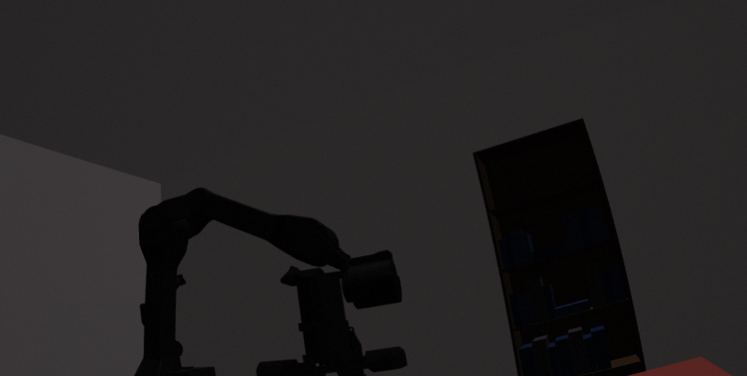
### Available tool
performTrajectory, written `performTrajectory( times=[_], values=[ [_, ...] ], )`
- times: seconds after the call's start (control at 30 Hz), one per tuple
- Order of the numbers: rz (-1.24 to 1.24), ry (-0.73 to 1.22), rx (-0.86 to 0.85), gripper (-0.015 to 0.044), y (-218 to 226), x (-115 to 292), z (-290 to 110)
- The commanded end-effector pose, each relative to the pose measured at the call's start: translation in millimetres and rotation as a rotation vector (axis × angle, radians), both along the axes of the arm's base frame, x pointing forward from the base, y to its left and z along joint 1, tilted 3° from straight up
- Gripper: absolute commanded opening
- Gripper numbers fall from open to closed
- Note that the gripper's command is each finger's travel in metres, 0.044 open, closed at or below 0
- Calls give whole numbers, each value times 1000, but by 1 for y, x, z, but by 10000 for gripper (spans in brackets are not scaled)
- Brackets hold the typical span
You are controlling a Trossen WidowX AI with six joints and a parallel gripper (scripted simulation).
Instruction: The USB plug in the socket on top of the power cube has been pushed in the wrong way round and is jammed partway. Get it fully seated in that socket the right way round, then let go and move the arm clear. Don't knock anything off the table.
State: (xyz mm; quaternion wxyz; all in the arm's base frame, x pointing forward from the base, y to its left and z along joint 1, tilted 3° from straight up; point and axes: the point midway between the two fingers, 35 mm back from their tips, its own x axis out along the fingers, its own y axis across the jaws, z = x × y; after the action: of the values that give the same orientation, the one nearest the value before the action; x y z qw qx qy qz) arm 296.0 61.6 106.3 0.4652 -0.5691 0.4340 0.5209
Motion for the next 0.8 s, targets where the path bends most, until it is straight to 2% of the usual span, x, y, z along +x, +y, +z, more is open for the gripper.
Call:
performTrajectory(
  times=[0.0,0.77],
  values=[
    [3,-1,-3,0,0,0,-1],
    [3,-1,-3,0,0,0,-4]
  ],
)
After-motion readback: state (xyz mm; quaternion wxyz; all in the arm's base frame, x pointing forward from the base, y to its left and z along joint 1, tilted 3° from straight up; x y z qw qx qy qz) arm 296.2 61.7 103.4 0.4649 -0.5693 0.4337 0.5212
